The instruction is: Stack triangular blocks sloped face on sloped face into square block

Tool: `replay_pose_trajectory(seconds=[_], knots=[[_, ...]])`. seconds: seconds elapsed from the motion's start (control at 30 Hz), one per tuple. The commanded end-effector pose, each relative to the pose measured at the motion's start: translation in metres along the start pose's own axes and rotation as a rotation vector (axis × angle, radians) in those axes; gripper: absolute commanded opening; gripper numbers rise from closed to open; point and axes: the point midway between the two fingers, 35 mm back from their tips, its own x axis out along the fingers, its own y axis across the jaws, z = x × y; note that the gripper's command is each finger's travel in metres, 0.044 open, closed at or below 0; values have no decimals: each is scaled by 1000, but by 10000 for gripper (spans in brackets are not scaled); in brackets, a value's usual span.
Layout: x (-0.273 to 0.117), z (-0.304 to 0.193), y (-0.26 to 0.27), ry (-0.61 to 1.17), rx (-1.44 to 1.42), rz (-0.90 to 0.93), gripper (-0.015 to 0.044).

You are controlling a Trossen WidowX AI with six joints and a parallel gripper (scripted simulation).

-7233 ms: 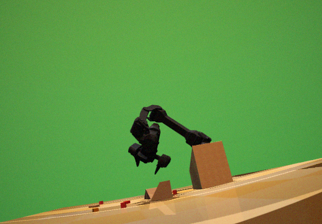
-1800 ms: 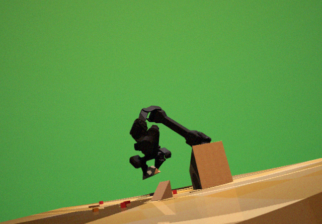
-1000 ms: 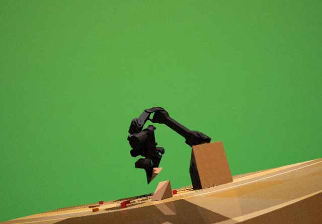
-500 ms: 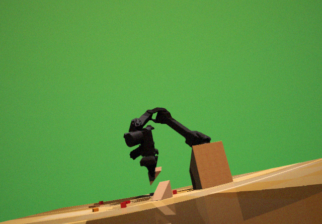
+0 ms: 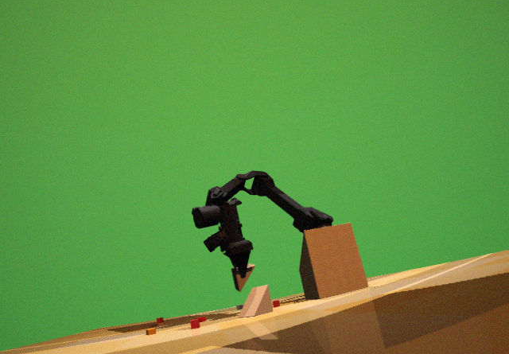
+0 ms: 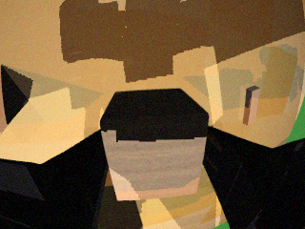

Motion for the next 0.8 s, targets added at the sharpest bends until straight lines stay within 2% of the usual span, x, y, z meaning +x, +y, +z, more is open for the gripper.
replay_pose_trajectory(seconds=[0.0,0.57,0.77], knots=[[0,0,-1,-6,-99,44,0],[-8,11,-6,-128,-509,184,0],[-9,12,-5,-135,-525,188,0]])
